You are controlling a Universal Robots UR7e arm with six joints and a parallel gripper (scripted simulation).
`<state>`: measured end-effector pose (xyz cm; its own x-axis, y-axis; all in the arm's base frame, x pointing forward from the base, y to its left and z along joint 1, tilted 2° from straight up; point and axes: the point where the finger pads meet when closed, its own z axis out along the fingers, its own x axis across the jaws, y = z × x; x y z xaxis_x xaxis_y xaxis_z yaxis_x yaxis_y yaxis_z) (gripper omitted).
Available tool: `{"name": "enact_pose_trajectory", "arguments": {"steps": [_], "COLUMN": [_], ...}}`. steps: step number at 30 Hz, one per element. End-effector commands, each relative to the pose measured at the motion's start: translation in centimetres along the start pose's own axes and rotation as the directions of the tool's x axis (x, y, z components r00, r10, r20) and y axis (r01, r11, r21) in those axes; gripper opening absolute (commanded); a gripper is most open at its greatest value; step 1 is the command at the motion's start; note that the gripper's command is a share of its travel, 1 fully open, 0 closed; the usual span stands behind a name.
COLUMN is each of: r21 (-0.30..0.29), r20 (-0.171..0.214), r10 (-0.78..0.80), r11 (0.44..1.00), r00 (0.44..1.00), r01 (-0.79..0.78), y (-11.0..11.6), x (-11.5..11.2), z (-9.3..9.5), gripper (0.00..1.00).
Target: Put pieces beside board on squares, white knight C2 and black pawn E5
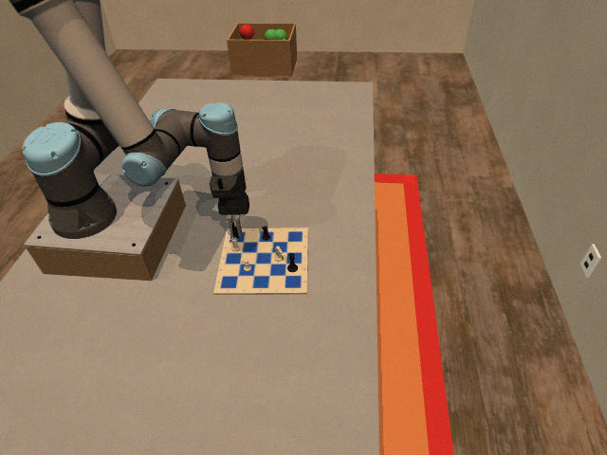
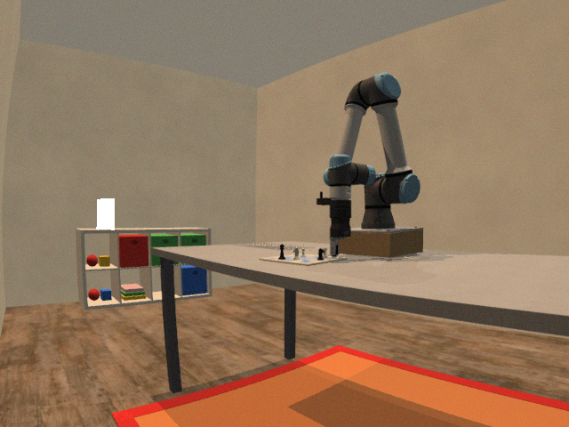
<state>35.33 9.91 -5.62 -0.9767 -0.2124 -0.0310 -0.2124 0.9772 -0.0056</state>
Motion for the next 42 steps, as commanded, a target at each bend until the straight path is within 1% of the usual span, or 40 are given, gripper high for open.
{"name": "enact_pose_trajectory", "arguments": {"steps": [1,42], "r21": [0.0,0.0], "r20": [0.001,0.001], "r10": [0.0,0.0], "r11": [1.0,1.0], "r00": [1.0,1.0], "r01": [0.0,0.0], "y": [-0.01,-0.01], "x": [-0.04,-0.04], "z": [-0.03,0.34], "gripper": [0.0,0.0]}}
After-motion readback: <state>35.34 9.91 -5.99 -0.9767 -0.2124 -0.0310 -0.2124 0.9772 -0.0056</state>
